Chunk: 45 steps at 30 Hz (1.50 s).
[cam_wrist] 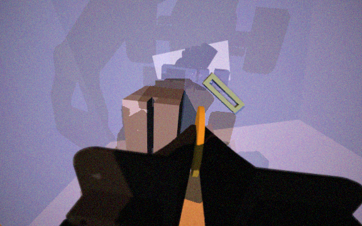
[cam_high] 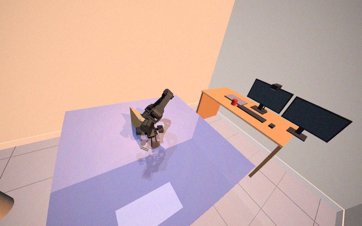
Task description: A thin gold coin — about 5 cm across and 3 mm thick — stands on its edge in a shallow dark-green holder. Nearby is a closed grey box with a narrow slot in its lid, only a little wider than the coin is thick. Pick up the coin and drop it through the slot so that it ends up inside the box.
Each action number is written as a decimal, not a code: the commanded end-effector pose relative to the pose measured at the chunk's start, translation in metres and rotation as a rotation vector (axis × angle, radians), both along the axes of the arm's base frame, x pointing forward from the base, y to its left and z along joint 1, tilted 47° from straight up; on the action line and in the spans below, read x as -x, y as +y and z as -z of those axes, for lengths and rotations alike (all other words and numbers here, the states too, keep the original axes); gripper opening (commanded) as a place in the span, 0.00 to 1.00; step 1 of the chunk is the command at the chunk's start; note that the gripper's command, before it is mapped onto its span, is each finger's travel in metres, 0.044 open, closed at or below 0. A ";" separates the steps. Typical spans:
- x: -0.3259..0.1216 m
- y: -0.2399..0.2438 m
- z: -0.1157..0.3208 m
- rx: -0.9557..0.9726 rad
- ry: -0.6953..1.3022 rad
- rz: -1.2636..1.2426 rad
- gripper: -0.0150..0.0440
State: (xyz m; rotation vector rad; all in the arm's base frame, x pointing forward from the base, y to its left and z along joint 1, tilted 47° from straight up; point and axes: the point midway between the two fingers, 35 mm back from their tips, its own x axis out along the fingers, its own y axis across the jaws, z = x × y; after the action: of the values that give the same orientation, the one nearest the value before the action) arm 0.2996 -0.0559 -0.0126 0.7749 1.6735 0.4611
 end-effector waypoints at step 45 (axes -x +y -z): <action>0.024 0.041 -0.037 -0.003 0.009 0.006 0.25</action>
State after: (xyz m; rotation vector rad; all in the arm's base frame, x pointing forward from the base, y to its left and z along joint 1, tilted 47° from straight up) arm 0.2785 -0.0179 0.0235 0.7792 1.6773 0.4578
